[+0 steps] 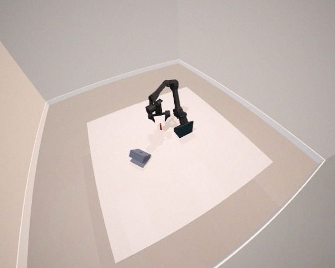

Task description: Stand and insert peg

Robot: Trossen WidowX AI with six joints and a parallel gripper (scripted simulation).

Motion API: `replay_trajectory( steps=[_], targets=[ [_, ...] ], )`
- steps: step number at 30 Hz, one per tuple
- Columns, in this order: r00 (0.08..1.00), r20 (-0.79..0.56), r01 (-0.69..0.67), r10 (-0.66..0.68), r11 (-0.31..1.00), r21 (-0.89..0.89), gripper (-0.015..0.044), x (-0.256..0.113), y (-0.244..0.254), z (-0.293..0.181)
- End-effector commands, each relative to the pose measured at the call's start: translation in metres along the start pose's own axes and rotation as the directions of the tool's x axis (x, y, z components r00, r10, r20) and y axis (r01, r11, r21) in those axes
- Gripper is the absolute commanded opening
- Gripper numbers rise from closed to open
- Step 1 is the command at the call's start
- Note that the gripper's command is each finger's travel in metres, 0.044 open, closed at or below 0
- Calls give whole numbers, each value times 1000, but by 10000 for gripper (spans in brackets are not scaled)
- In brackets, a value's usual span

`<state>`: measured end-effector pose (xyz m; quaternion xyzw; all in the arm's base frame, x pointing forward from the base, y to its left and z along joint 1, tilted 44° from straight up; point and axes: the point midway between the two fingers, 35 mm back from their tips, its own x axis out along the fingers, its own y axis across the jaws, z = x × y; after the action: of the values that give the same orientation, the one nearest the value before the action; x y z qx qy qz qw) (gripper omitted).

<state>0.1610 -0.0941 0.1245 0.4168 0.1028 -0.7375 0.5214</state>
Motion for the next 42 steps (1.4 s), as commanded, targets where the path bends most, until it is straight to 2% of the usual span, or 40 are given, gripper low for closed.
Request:
replay_trajectory(
  steps=[1,12,24,42],
  targets=[
    [1000,2,-2,2,994,107,440,1,0,0],
    [1000,2,-3,2,925,381,440,3,0,0],
    [1000,3,-4,3,768,641,440,5,0,0],
    [1000,-2,1,1,756,654,440,22,1,-1]
  ],
)
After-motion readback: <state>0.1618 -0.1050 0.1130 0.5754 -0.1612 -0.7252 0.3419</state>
